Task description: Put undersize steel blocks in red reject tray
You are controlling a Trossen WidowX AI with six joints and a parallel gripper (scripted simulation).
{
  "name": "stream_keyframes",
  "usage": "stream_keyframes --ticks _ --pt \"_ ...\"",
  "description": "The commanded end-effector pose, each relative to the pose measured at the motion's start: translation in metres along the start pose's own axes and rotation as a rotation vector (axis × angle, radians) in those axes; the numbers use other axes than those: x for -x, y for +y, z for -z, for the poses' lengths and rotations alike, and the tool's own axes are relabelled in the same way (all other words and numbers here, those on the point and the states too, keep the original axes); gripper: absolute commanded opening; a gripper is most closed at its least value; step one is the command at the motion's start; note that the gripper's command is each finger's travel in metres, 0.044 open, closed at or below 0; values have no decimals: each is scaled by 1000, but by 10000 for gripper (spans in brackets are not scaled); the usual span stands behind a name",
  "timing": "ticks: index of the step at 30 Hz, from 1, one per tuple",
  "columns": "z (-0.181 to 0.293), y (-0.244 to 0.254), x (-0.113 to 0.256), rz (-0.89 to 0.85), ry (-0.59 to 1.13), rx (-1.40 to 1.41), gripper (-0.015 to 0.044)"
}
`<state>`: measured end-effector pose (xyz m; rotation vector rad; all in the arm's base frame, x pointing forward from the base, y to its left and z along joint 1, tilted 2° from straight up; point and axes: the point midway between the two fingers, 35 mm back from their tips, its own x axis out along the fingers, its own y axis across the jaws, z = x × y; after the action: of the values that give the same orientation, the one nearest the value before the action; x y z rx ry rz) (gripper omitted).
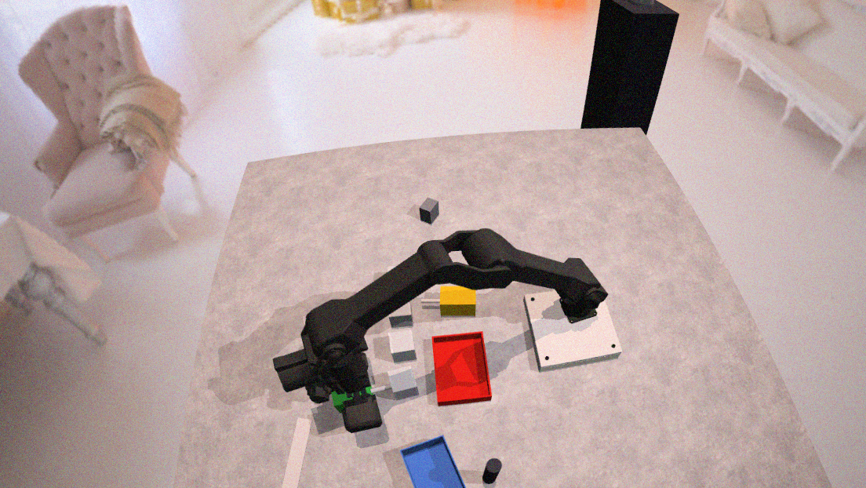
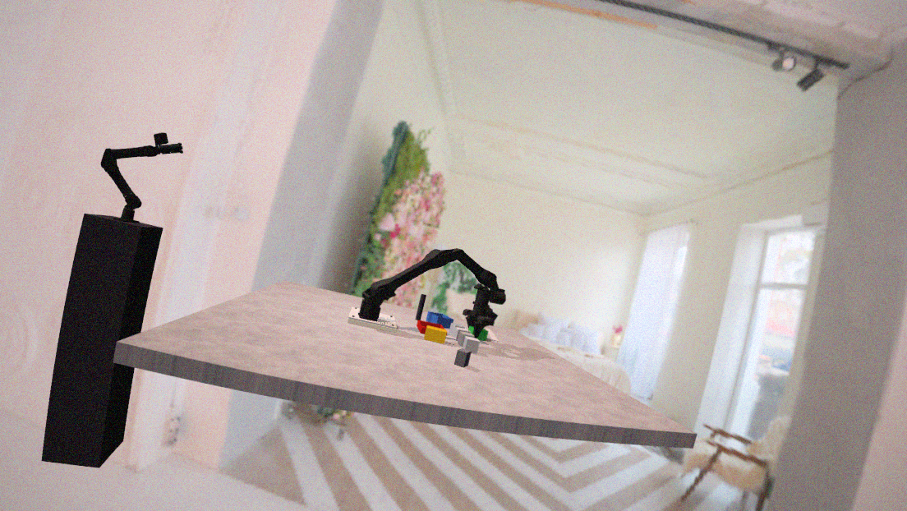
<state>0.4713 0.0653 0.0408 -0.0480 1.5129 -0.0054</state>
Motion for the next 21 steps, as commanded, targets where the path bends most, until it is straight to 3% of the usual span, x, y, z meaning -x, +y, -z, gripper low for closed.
stream_keyframes --ticks 1,21 --pt "-4 0 6 1 -19 4 0" --pt "-10 0 6 1 -23 4 0"
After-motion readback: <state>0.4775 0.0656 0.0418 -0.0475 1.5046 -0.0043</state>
